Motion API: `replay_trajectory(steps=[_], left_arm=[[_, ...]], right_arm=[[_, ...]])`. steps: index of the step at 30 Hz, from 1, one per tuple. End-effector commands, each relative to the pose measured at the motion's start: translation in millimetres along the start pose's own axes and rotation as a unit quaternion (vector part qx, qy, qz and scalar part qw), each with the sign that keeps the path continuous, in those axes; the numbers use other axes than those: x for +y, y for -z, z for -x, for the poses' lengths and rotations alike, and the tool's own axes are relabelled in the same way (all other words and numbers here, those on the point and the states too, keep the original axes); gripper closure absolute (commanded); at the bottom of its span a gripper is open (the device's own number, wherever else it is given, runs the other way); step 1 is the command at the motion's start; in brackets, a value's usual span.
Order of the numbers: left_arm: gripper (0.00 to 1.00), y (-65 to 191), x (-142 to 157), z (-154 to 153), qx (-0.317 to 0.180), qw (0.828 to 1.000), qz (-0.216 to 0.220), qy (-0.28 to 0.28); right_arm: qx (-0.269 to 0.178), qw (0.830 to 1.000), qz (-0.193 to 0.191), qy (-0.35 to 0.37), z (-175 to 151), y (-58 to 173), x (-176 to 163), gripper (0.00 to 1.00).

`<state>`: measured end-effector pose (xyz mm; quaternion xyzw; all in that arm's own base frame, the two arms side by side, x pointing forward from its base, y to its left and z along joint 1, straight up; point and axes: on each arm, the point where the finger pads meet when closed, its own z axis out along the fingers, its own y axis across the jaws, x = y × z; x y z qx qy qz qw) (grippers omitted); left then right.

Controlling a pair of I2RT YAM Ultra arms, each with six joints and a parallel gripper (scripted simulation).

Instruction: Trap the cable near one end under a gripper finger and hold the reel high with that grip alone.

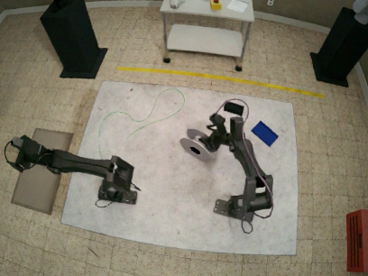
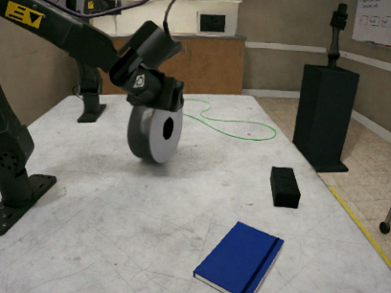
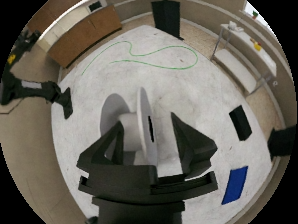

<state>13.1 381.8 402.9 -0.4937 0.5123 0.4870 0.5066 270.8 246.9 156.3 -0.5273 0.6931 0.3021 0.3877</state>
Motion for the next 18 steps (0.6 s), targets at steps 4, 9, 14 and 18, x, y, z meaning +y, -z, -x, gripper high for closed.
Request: replay_trajectory(steps=[4,9,14,18], left_arm=[[0.00,-2.2,-0.1,0.5,-0.003,1.000,0.003,-0.003],[0.00,-2.2,-0.1,0.5,-0.003,1.000,0.003,-0.003],[0.00,-2.2,-0.1,0.5,-0.003,1.000,0.003,-0.003],[0.00,-2.2,-0.1,0.5,-0.003,1.000,0.003,-0.003]], right_arm=[[-0.023,1.000,-0.006,0.021,21.9,25.7,-1.3,0.25],[-0.022,1.000,-0.006,0.021,20.6,39.8,1.1,0.25],[-0.022,1.000,-0.006,0.022,20.0,47.4,2.5,0.25],[-0.020,1.000,-0.005,0.019,16.6,55.8,4.5,0.25]])
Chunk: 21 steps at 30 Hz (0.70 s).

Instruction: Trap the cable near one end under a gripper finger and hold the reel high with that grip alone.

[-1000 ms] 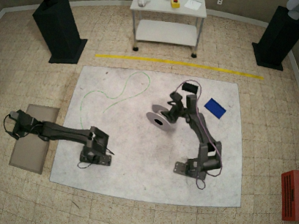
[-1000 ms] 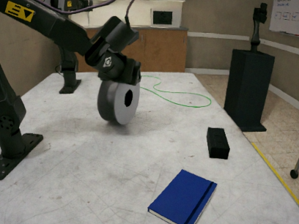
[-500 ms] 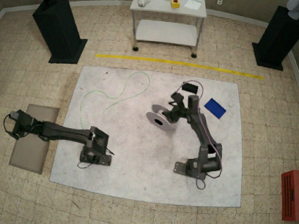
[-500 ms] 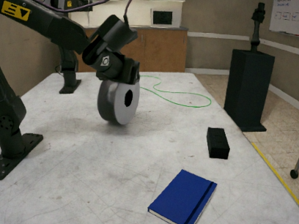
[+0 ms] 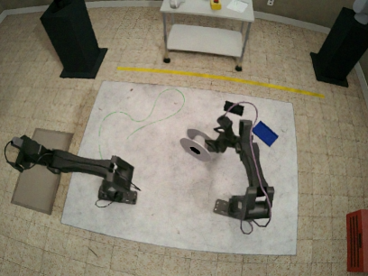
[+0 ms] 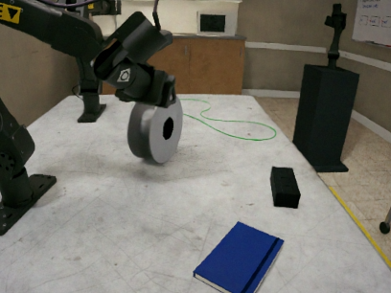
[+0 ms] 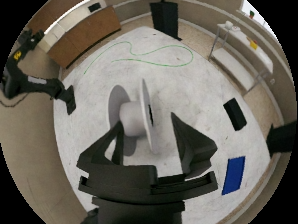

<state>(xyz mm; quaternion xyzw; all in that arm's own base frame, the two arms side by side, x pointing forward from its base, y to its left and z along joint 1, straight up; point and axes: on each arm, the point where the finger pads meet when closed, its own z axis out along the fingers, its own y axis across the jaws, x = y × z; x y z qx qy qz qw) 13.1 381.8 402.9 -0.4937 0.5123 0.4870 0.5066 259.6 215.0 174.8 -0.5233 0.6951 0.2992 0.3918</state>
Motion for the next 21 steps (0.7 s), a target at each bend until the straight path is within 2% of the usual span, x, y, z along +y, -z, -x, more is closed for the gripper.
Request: replay_trajectory(steps=[1,13,18,21], left_arm=[[0.00,-2.2,-0.1,0.5,-0.003,1.000,0.003,-0.003],[0.00,-2.2,-0.1,0.5,-0.003,1.000,0.003,-0.003],[0.00,-2.2,-0.1,0.5,-0.003,1.000,0.003,-0.003],[0.00,-2.2,-0.1,0.5,-0.003,1.000,0.003,-0.003]], right_arm=[[-0.018,1.000,0.001,0.020,18.0,19.4,2.0,0.25],[-0.021,0.999,-0.003,0.025,21.3,32.8,2.3,0.25],[-0.007,1.000,0.016,0.007,10.4,19.0,1.1,0.25],[-0.017,1.000,0.012,0.019,19.0,17.7,0.0,0.25]])
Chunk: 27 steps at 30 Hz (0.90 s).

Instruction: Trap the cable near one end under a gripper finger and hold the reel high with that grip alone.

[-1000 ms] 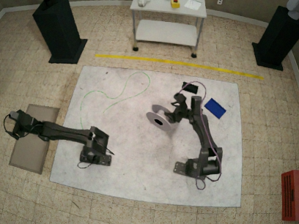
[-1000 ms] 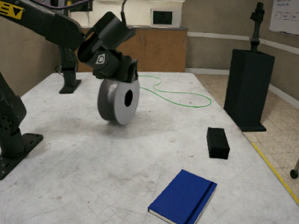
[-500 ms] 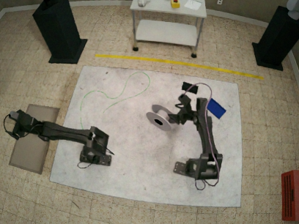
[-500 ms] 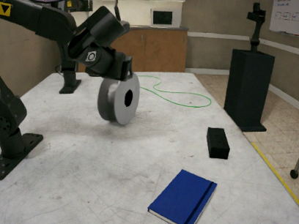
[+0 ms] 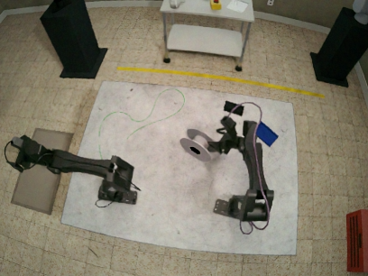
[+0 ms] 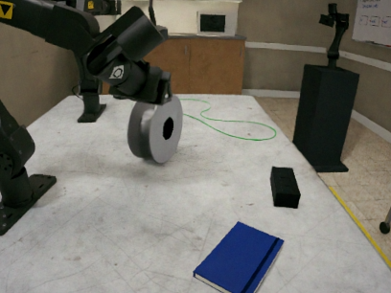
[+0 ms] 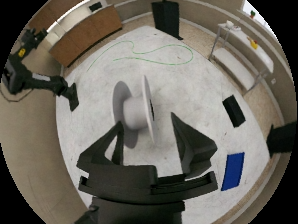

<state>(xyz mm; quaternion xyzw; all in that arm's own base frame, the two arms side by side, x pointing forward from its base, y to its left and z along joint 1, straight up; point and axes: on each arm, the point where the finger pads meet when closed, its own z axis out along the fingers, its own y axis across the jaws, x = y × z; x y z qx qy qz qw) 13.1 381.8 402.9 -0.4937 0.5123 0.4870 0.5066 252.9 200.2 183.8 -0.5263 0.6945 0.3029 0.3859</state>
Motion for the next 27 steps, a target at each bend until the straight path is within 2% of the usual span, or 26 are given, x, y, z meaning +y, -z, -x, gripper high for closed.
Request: replay_trajectory(steps=[1,15,27], left_arm=[[0.00,-2.2,-0.1,0.5,-0.003,1.000,0.003,-0.003],[0.00,-2.2,-0.1,0.5,-0.003,1.000,0.003,-0.003],[0.00,-2.2,-0.1,0.5,-0.003,1.000,0.003,-0.003]], right_arm=[[-0.019,1.000,0.006,0.018,18.6,-1.3,-2.0,0.25],[-0.020,1.000,0.002,0.019,18.9,-0.7,-3.6,0.25],[-0.022,0.999,-0.038,0.024,25.7,11.6,-17.3,0.25]])
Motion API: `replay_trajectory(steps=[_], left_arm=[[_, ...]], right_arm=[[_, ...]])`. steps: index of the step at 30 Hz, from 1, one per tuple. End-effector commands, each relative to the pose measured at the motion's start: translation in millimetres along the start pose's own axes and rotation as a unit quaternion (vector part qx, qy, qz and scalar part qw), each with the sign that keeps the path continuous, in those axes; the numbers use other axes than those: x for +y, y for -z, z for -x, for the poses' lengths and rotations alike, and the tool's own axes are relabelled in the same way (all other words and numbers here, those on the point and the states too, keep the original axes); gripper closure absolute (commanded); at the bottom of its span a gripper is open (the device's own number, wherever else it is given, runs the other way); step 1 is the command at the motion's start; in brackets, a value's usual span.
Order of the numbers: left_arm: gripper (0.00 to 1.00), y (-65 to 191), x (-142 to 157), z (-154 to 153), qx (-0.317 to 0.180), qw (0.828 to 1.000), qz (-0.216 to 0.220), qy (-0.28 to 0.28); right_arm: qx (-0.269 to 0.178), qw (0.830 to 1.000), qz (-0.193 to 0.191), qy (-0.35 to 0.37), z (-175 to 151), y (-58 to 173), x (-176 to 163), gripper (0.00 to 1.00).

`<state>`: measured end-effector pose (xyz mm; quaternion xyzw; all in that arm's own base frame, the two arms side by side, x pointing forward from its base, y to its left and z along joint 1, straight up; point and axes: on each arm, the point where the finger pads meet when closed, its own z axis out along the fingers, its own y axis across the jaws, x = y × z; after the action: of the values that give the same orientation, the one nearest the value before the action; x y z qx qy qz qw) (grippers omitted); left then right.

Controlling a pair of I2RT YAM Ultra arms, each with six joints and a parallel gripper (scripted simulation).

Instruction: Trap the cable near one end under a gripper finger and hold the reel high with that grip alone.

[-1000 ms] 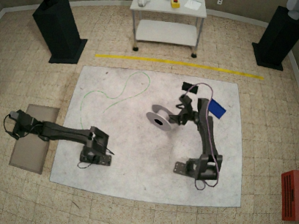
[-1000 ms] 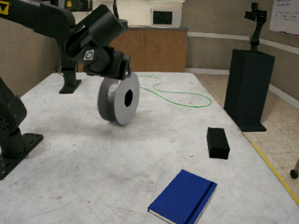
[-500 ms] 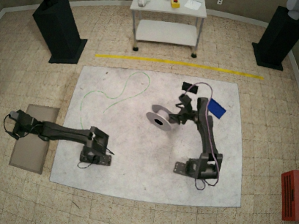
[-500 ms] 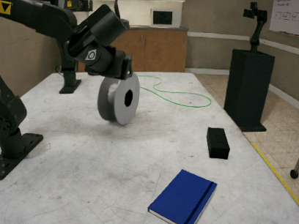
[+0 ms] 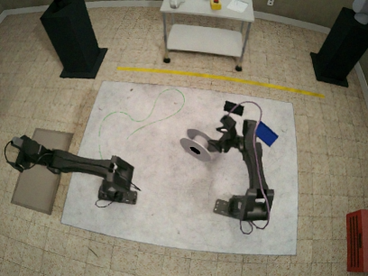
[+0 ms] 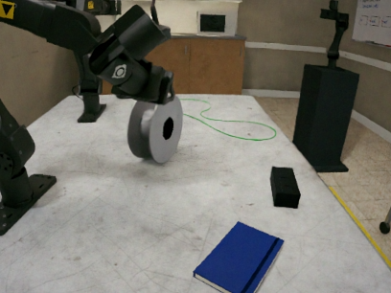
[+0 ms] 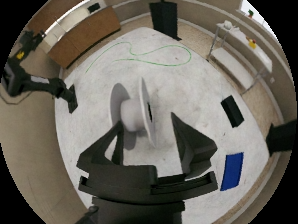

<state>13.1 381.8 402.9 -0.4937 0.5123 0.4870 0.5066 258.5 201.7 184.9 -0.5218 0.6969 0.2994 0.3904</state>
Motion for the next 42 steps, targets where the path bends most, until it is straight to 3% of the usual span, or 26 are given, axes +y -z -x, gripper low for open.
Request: replay_trajectory(steps=[1,15,23,30,33,42], left_arm=[[0.00,-2.2,-0.1,0.5,-0.003,1.000,0.003,-0.003],[0.00,-2.2,-0.1,0.5,-0.003,1.000,0.003,-0.003],[0.00,-2.2,-0.1,0.5,-0.003,1.000,0.003,-0.003],[0.00,-2.2,-0.1,0.5,-0.003,1.000,0.003,-0.003],[0.00,-2.2,-0.1,0.6,-0.003,1.000,0.003,-0.003],[0.00,-2.2,-0.1,0.6,-0.003,1.000,0.003,-0.003]], right_arm=[[-0.021,0.999,-0.035,0.027,24.7,14.6,-13.1,0.25],[-0.016,0.995,-0.094,0.008,27.5,24.9,-38.0,0.25],[-0.020,0.986,-0.163,-0.009,36.3,42.4,-64.0,0.25],[-0.031,0.971,-0.235,-0.029,47.2,65.1,-90.1,0.25],[-0.030,0.969,-0.243,-0.036,45.9,66.2,-95.3,0.25],[-0.064,0.934,-0.345,-0.063,66.2,109.1,-125.6,0.25]])
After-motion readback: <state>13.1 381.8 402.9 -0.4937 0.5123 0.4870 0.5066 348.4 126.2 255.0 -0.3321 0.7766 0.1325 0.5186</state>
